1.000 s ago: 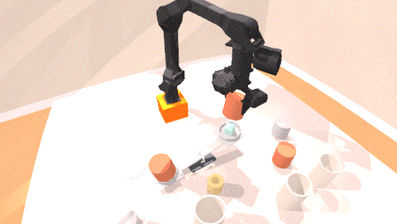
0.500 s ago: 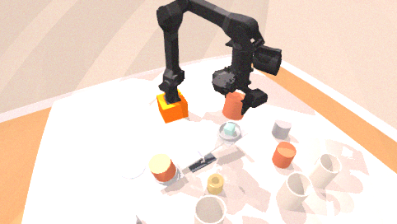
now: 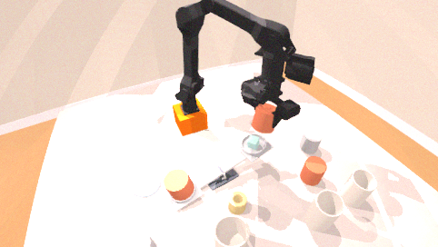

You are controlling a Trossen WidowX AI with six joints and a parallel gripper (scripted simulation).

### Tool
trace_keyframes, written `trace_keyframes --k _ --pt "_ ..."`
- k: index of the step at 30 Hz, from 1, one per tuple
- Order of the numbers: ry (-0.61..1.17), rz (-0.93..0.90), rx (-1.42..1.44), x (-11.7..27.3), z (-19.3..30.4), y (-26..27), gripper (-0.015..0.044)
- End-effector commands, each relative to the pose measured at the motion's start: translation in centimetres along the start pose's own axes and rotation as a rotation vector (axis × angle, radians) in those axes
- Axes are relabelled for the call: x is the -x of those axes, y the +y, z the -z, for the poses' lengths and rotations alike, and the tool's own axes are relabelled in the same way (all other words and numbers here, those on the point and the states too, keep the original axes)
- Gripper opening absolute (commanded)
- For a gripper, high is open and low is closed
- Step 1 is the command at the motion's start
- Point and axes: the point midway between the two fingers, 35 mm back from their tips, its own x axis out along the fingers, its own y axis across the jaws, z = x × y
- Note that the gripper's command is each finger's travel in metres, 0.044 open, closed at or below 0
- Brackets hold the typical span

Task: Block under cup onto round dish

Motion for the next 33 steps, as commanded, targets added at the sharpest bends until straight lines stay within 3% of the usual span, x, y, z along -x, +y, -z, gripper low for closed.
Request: trace_keyframes --k 1,15,33 --pt "-0.004 0.010 0.002 -1.7 1.9 -0.6 0.0000" --pt "0.007 0.005 -0.002 -7.4 9.3 -3.9 0.0000" --pt "0.007 0.005 -0.002 -11.8 9.6 -4.1 0.0000"
